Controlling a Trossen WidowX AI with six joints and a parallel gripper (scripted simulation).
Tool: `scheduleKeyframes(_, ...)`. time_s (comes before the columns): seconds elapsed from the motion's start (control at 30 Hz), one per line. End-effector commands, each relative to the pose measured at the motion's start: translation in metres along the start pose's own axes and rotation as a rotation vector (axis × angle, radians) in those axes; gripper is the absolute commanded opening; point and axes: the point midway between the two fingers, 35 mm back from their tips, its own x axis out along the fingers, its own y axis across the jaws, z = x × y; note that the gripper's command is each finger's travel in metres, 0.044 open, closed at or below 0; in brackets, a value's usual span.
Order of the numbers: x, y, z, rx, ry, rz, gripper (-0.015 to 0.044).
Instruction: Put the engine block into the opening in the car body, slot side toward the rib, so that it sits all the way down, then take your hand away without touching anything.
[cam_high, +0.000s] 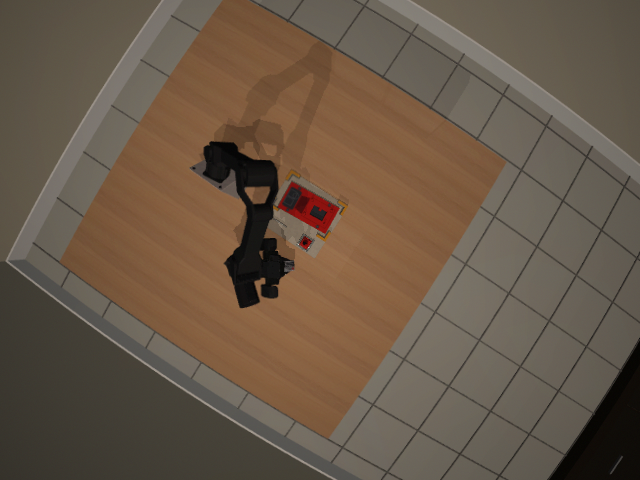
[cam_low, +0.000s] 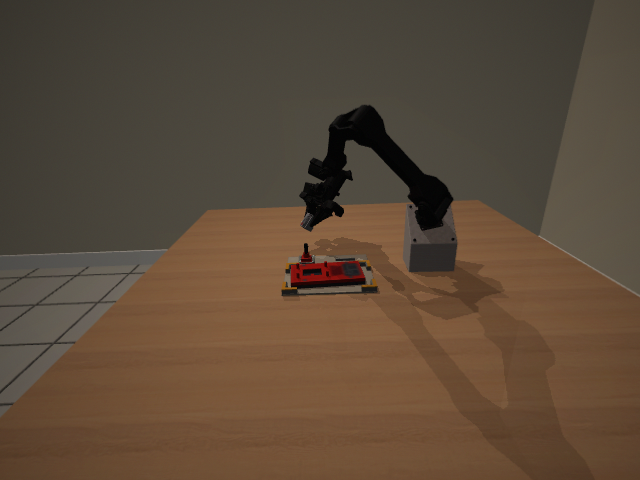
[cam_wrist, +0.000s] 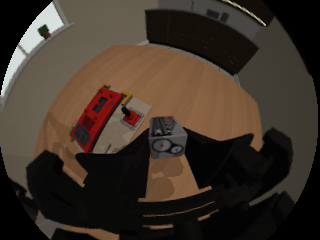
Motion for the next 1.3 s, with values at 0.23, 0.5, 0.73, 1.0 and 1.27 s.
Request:
scheduleKeyframes(0.23,0.014,0.003,-0.014,0.019,-0.006,0.008,0.0)
scheduleKeyframes(0.5,0.022,0.003,-0.022,0.02,-0.006,0.008,0.0)
scheduleKeyframes(0.73,0.031,0.004,-0.029,0.02,-0.006,0.008,0.0)
scheduleKeyframes(1.0,0.039,0.004,-0.037,0.021,-0.007,0.009,0.0)
scheduleKeyframes(1.27,0.048,0.005,-0.045,0.021,-0.007,0.009,0.0)
